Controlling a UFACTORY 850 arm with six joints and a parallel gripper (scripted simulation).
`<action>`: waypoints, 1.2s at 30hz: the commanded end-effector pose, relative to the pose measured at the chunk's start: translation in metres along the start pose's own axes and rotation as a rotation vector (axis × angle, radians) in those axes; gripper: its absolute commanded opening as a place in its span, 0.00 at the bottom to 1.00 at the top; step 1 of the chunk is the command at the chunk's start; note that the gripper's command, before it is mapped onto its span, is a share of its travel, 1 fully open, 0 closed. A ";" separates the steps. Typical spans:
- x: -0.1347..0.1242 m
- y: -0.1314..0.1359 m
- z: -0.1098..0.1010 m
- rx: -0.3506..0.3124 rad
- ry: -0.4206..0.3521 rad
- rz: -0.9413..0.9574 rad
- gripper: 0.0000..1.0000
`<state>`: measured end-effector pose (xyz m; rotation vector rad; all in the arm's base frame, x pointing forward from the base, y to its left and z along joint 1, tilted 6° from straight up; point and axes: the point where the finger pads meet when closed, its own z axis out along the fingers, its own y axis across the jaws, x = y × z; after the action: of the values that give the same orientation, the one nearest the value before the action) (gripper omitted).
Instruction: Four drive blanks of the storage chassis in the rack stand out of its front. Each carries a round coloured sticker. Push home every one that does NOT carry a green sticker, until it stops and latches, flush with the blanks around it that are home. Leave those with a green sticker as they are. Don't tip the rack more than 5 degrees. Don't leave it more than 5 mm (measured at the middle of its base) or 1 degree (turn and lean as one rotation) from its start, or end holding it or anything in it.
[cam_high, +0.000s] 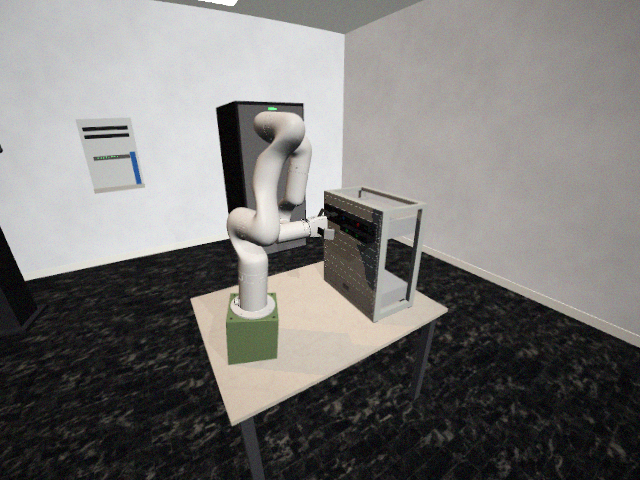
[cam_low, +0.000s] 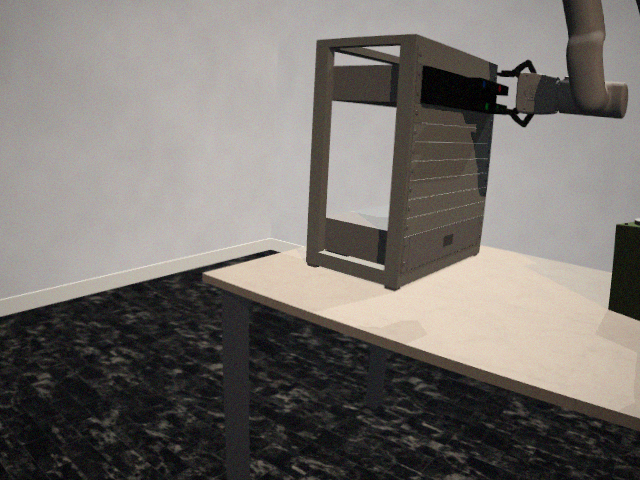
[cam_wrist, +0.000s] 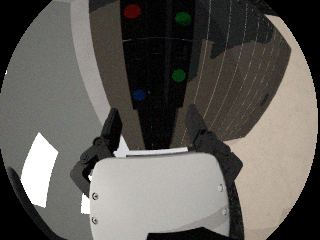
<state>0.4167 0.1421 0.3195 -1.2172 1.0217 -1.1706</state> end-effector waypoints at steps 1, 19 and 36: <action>0.000 0.000 0.000 0.001 0.000 0.000 1.00; 0.000 0.000 0.000 0.001 0.000 0.000 1.00; 0.003 0.000 0.000 0.001 0.000 0.000 1.00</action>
<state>0.4168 0.1417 0.3196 -1.2172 1.0216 -1.1706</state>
